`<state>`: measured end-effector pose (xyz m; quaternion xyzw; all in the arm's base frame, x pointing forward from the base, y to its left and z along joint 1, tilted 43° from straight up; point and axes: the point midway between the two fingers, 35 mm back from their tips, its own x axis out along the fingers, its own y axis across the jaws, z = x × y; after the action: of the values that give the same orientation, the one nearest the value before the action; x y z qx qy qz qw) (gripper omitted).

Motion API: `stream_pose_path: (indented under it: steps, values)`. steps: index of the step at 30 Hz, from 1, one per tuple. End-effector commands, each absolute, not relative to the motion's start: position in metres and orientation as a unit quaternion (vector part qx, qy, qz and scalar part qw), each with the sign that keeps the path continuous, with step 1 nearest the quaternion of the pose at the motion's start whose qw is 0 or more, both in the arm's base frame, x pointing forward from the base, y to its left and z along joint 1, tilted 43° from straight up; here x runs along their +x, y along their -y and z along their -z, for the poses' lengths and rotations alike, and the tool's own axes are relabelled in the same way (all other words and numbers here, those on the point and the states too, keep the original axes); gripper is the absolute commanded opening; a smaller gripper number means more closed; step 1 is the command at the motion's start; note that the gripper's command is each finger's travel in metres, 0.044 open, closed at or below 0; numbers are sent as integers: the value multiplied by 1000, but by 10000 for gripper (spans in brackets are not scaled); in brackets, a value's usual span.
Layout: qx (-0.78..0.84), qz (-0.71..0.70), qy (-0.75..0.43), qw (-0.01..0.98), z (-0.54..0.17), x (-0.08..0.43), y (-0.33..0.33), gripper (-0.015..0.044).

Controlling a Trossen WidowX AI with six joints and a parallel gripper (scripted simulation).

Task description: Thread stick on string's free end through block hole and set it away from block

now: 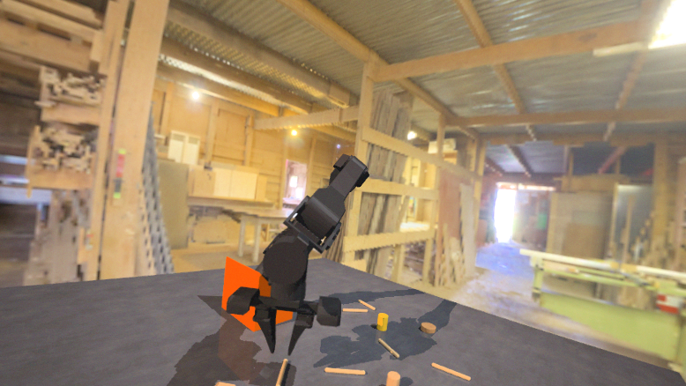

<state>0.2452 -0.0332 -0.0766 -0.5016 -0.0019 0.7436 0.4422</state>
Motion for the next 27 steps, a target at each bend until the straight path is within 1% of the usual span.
stream_pose_path:
  steps: [1, 27]
  values:
    - [-504, -742, 5, 442, 77, 246, 32, 124]
    - [-504, -742, 6, 443, 108, 243, 5, 124]
